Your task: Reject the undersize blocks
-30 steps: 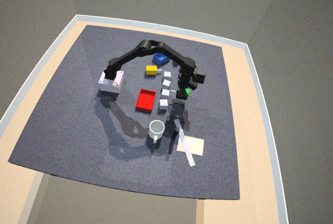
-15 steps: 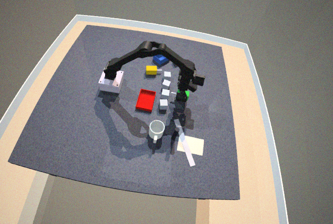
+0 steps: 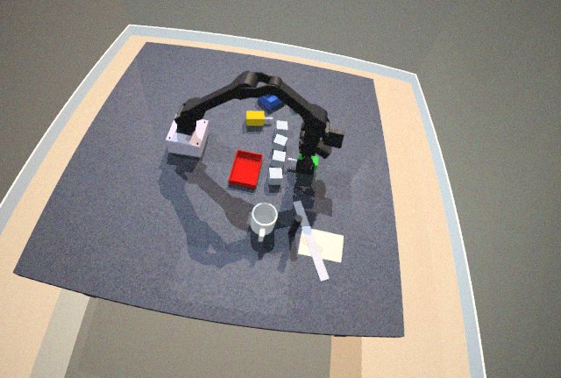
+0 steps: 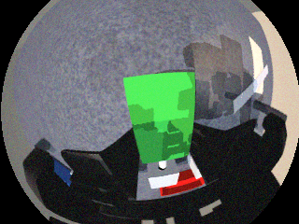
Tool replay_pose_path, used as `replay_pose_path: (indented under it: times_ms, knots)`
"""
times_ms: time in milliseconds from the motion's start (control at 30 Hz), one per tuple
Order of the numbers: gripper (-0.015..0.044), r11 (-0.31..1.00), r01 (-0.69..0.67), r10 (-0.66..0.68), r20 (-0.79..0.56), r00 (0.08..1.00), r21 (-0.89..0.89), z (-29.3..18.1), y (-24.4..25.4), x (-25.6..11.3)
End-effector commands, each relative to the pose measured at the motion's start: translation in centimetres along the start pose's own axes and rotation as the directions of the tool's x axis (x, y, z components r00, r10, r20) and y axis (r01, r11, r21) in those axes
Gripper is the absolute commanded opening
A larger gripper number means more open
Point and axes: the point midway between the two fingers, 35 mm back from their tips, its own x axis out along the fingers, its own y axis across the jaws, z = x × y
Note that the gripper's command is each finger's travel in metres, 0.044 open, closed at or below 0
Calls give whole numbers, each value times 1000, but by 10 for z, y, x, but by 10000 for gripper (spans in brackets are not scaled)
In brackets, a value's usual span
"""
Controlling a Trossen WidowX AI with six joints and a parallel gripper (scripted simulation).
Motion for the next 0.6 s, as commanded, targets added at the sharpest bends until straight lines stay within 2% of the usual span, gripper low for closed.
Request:
replay_pose_path:
  times_ms: [0,567]
  knots:
    - [0,1000,-4,4,1,1000,4,1,1,4]
    - [0,1000,-4,4,7,1000,4,-7,1,6]
